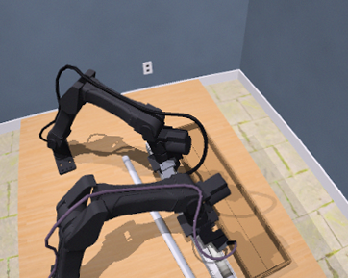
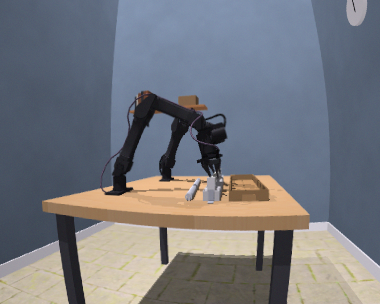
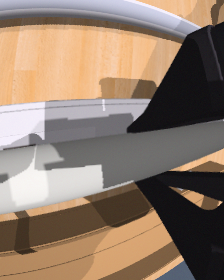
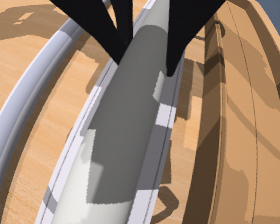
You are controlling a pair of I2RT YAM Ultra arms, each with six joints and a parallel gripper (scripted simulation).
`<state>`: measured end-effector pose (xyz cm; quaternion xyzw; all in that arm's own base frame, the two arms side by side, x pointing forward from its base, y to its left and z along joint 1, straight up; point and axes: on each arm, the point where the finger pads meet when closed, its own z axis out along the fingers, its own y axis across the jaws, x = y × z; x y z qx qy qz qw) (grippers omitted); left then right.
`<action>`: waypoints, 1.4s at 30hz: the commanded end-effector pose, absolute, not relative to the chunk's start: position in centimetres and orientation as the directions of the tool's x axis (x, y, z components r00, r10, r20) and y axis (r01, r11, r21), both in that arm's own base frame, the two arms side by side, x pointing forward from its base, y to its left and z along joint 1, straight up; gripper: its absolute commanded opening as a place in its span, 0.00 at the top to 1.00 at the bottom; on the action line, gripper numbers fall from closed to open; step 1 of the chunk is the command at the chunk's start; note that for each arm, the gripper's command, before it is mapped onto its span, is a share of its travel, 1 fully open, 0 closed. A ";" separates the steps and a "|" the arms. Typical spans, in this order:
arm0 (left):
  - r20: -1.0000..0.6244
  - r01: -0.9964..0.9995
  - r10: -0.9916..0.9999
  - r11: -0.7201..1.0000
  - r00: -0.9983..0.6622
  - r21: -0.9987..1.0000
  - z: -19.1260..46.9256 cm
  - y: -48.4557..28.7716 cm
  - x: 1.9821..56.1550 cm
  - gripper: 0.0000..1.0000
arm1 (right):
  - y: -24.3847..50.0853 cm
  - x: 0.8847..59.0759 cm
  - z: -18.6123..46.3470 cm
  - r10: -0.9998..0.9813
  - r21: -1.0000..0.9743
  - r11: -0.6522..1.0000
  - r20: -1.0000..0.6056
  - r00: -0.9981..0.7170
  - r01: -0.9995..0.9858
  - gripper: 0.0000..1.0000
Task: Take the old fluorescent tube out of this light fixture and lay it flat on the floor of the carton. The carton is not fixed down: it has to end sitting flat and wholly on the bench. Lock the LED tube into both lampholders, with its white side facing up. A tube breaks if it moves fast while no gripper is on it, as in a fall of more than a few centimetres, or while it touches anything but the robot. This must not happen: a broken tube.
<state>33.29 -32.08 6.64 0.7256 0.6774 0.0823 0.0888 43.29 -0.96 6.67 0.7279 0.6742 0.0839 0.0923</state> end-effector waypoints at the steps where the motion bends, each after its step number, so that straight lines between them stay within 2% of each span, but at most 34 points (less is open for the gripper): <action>1: -0.023 0.976 0.997 -0.065 0.071 0.210 7.6 -32.4 33.8 0.89 | -1.0 44.1 7.7 0.997 0.243 -0.071 0.010 0.070 0.967 0.89; 9: -0.029 0.984 0.997 -0.063 0.069 0.169 7.6 -32.5 34.0 0.89 | -1.1 44.4 7.9 0.997 0.204 -0.078 0.013 0.077 0.976 0.89; 12: -0.044 0.978 0.998 -0.035 0.045 0.206 8.0 -32.8 34.8 0.89 | -1.2 45.1 8.6 0.997 0.245 -0.079 0.013 0.079 0.966 0.89; 14: -0.027 0.986 0.997 -0.062 0.067 0.152 7.6 -32.4 34.1 0.89 | -1.5 44.4 7.6 0.997 0.185 -0.082 0.012 0.081 0.979 0.89; 26: -0.056 0.978 0.997 -0.040 0.052 0.204 8.8 -32.9 35.5 0.89 | -1.0 45.4 9.2 0.997 0.225 -0.079 0.018 0.077 0.971 0.89; 27: -0.062 0.977 0.997 -0.035 0.049 0.209 9.1 -33.1 35.6 0.51 | -1.0 45.5 9.5 0.997 0.234 -0.079 0.018 0.077 0.969 0.89; 42: -0.055 0.981 0.997 -0.050 0.062 0.189 8.8 -33.3 34.7 0.51 | -1.1 45.6 9.6 0.997 0.239 -0.079 0.010 0.079 0.968 0.89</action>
